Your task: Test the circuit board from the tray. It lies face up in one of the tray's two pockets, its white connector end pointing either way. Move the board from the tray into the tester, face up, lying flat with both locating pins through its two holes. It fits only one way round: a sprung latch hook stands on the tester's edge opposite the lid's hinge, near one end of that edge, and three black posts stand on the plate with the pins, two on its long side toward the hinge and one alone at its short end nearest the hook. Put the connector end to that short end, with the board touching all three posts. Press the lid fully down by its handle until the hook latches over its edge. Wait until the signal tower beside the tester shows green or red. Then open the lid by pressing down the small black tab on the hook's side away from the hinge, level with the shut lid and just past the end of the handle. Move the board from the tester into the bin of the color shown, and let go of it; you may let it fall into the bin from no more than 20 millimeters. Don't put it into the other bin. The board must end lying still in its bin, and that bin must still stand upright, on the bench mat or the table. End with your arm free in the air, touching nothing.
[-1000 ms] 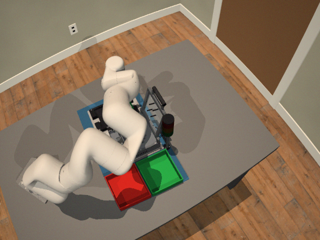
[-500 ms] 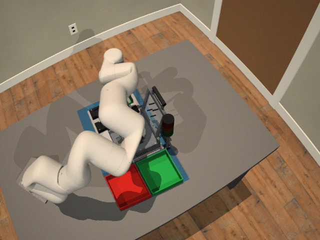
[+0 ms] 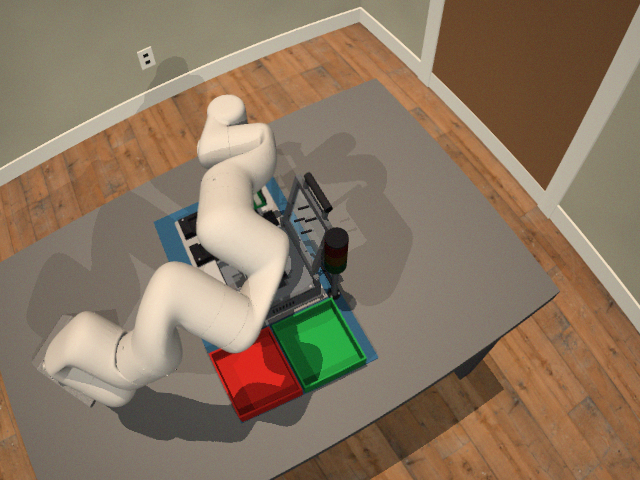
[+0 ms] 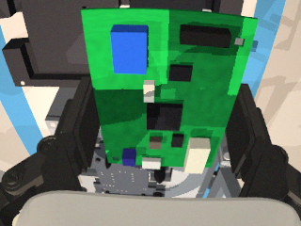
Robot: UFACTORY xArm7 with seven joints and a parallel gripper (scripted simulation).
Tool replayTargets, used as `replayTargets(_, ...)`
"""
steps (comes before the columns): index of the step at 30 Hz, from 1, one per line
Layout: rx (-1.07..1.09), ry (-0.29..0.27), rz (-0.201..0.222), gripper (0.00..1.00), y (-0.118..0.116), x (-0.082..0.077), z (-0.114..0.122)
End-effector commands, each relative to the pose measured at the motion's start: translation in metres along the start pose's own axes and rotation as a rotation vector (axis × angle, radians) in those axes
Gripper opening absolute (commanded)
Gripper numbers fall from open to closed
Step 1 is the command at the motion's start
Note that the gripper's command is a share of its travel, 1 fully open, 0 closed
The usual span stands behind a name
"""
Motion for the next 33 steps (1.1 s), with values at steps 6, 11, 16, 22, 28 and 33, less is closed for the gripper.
replayTargets(6, -0.015, 0.005, 0.003, 0.79, 0.0002, -0.0026, -0.0011)
replayTargets(11, -0.045, 0.005, 0.003, 0.79, 0.0002, -0.0026, -0.0011)
replayTargets(16, -0.096, 0.005, 0.003, 0.79, 0.0002, -0.0026, -0.0011)
replayTargets(22, -0.171, 0.005, 0.003, 0.79, 0.0002, -0.0026, -0.0011)
replayTargets(28, -0.271, 0.005, 0.003, 0.79, 0.0002, -0.0026, -0.0011)
replayTargets(33, -0.397, 0.004, 0.004, 0.79, 0.0002, -0.0026, -0.0011)
Point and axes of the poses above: the point where the finger pads meet when closed, its own x axis out along the fingers, its own y axis across the jaws, z = x × y, the point moved 6 cm from there along -x, back along the fingers, and after that the axes turned 10 degrees about x, right-handed, at the moved point
